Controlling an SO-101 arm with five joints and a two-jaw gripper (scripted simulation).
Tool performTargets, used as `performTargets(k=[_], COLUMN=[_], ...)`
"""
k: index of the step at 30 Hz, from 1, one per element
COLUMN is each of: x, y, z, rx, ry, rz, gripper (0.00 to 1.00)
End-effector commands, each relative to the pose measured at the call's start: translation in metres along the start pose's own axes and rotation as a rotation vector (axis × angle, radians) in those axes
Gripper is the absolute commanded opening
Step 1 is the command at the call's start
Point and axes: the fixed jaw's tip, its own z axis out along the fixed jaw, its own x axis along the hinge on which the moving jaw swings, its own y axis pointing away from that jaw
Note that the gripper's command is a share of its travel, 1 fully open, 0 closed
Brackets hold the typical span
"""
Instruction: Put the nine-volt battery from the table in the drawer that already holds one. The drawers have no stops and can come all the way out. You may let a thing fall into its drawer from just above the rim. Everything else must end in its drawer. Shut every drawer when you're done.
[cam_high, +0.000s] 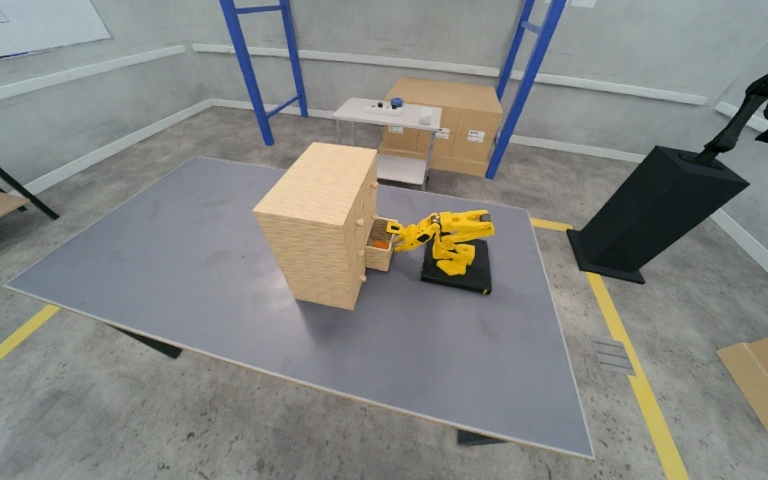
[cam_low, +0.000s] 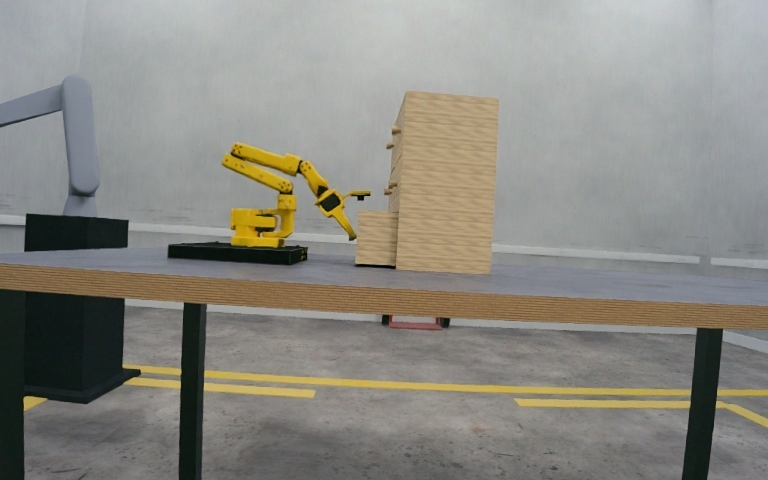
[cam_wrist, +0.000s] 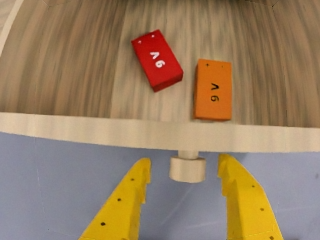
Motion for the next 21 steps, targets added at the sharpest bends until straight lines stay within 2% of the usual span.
performTargets(k=[1, 21], x=[0.0037, 0.0059], y=[-0.0017, -0.0028], z=[0.0023, 0.0035], rx=[0.006, 0.01], ry=[0.014, 0.014], rz=[0.0, 0.005], gripper=[0.21, 0.21])
